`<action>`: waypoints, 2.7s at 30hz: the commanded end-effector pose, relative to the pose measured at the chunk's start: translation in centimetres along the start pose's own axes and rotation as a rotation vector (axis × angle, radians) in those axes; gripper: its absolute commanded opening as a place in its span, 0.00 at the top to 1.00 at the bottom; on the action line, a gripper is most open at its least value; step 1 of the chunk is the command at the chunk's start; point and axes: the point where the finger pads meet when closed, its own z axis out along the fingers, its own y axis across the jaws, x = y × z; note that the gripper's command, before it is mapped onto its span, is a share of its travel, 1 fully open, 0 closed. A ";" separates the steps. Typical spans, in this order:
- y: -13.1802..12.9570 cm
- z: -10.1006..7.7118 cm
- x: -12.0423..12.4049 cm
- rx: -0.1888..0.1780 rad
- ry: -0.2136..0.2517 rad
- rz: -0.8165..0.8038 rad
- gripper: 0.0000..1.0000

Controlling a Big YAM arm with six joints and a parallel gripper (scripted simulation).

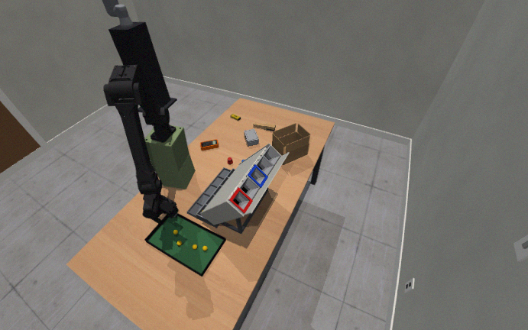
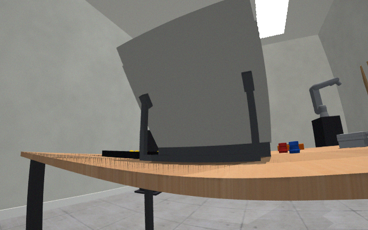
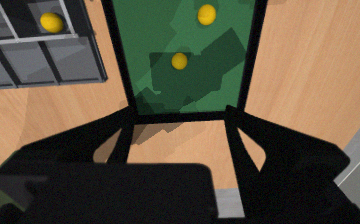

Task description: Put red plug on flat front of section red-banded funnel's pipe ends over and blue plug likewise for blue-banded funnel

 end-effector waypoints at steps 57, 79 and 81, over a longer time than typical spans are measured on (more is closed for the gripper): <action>-1.1 0.8 -0.1 0.009 -0.008 -0.004 0.20; -0.8 9.0 -0.1 0.007 -0.006 -0.008 0.20; -0.7 10.5 -0.1 0.007 -0.006 -0.009 0.20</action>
